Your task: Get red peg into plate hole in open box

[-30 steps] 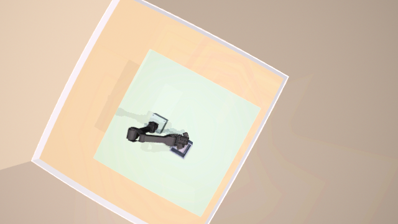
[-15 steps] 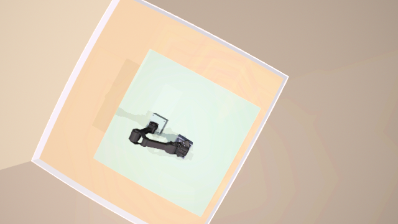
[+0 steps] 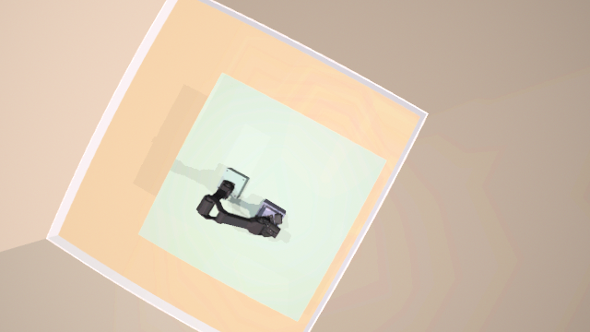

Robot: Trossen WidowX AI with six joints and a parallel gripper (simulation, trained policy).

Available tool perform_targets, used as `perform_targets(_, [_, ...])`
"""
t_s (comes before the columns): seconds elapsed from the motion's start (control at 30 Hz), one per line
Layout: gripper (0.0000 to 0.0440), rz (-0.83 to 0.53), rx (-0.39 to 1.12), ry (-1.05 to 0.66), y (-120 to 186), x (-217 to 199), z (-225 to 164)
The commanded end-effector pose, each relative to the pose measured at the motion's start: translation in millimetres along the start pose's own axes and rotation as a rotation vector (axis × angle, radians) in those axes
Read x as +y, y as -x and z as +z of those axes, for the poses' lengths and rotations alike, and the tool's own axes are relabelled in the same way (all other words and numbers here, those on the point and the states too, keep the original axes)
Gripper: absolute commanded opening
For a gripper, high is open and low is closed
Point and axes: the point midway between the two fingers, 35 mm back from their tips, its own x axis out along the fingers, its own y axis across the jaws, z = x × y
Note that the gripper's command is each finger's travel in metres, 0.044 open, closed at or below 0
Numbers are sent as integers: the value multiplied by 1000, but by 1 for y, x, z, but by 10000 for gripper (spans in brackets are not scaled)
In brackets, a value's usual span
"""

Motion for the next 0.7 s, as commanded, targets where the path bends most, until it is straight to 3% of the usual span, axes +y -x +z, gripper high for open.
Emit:
perform_targets(0.0, [17, -7, 21, 8, -12, -1, -1])
perform_targets(0.17, [126, -24, 37, 30, -26, -4, 0])
perform_targets(0.27, [145, -42, 50, 51, -31, -5, 1])
perform_targets(0.43, [264, -40, 35, 64, -34, 2, 15])
perform_targets(0.67, [392, -42, 11, 85, -35, 9, 36])
